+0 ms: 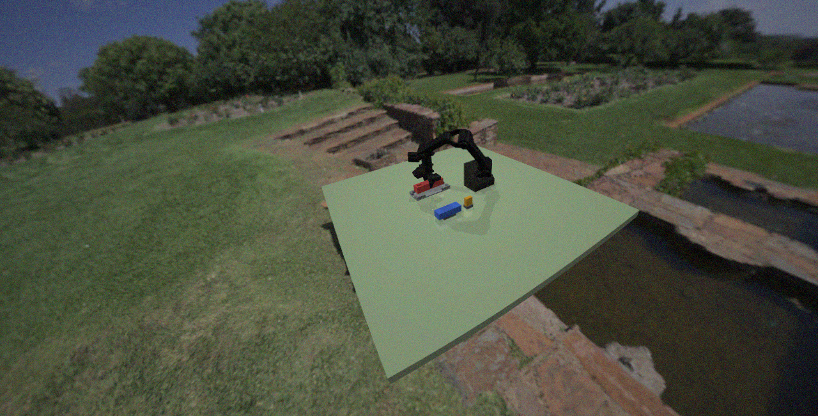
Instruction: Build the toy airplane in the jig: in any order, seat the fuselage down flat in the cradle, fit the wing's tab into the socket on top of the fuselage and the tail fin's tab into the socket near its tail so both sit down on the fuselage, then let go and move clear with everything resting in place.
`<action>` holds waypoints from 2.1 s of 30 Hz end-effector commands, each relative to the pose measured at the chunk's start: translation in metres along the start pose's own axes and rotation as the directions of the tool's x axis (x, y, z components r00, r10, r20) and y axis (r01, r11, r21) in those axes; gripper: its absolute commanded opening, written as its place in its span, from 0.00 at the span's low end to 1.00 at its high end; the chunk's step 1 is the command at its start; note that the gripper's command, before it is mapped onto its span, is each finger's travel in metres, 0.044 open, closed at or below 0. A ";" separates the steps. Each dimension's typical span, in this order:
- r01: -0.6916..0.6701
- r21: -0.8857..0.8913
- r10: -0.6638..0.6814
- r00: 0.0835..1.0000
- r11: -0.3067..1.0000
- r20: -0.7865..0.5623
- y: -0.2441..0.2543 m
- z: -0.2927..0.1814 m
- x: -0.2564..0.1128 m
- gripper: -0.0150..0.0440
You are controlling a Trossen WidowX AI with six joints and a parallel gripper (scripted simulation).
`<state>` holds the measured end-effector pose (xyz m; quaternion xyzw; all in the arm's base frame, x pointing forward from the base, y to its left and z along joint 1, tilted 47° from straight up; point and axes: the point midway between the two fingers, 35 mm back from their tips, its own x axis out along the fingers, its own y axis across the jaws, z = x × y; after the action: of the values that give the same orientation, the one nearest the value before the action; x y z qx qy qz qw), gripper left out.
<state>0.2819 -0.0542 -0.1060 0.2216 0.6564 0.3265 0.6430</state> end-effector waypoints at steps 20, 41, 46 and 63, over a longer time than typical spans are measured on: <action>0.001 -0.001 -0.001 1.000 1.000 0.001 0.000 0.000 0.000 1.00; 0.008 0.040 -0.008 1.000 0.999 0.003 0.005 0.009 -0.111 1.00; 0.032 0.048 -0.032 0.999 0.998 0.006 0.083 0.049 -0.113 1.00; -0.014 0.038 0.013 1.000 0.999 0.004 0.274 0.064 -0.095 1.00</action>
<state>0.3183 0.0772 0.1615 0.2286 0.6538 0.3242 0.6443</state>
